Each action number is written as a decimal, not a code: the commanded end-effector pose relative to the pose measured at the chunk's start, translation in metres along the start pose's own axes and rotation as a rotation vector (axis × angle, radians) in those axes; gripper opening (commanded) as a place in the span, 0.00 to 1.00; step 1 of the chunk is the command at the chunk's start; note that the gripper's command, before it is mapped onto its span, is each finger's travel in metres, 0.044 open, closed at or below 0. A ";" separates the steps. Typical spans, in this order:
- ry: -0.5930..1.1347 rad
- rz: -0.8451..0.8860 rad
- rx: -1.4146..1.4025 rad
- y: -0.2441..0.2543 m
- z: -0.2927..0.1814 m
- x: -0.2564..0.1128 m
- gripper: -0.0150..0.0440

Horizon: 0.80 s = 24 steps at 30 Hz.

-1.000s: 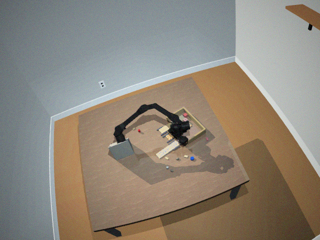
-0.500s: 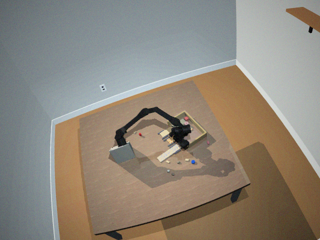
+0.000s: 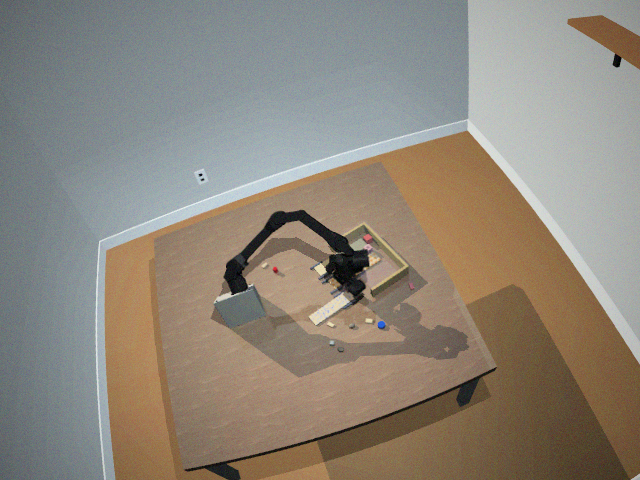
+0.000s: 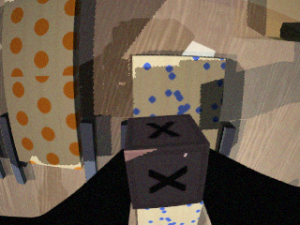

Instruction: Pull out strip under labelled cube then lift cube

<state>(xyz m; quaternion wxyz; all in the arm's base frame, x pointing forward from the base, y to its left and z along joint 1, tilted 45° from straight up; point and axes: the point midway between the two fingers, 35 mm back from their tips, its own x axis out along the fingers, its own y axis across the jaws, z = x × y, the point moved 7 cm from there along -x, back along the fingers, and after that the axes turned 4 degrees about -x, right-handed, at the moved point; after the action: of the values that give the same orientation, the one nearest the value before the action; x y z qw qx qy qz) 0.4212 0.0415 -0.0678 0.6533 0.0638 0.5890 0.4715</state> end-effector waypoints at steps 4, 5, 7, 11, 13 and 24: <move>-0.002 -0.006 -0.006 0.012 -0.016 -0.015 0.25; -0.002 -0.005 -0.006 0.014 -0.018 -0.017 0.25; -0.002 -0.005 -0.005 0.017 -0.023 -0.021 0.25; -0.002 -0.005 -0.005 0.020 -0.026 -0.022 0.25; -0.001 -0.004 -0.004 0.022 -0.031 -0.022 0.25; 0.001 -0.003 -0.001 0.041 -0.060 -0.022 0.25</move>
<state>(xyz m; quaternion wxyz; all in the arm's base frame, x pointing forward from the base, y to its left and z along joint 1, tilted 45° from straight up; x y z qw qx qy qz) 0.3599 0.0220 -0.0466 0.6511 0.0666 0.5918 0.4705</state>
